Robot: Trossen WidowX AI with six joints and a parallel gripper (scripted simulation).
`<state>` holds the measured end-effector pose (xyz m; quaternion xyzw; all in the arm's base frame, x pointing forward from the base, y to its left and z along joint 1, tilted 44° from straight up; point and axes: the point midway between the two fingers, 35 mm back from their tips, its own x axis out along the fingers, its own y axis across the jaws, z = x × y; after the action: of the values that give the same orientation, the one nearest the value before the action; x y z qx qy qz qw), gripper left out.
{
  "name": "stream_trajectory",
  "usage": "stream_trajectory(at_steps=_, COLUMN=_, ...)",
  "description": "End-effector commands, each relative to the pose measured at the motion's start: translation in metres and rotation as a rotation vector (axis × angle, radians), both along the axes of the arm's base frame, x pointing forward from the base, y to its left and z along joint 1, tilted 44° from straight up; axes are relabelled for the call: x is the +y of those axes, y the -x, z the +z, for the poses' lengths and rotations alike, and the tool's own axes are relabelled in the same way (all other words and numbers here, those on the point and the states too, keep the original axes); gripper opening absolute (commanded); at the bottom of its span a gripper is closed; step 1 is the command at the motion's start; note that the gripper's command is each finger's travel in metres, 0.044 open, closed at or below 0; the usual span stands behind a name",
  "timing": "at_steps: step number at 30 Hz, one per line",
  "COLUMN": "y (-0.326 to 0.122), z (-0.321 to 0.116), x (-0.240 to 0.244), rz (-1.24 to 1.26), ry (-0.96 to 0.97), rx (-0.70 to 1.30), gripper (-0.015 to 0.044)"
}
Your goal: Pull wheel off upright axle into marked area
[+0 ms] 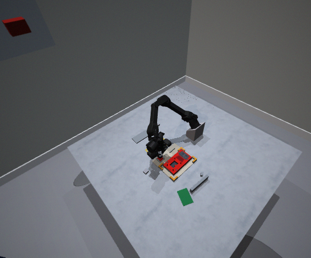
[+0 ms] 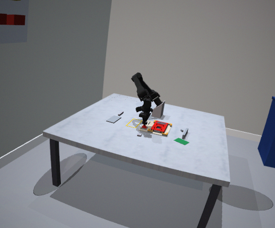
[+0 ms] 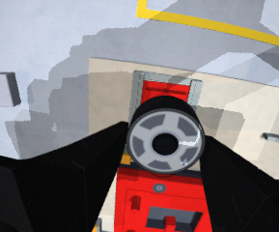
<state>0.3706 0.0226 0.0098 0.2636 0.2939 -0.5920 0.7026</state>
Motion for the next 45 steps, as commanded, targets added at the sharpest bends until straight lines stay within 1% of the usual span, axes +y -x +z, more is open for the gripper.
stream_trajectory(at_steps=1, y=0.000, z=0.001, x=0.002, rz=-0.002, ry=-0.003, rx=-0.004, gripper=0.0000)
stream_trajectory(at_steps=45, y=0.002, z=0.012, x=0.012, rz=0.002, ry=-0.001, rx=-0.005, gripper=0.0000)
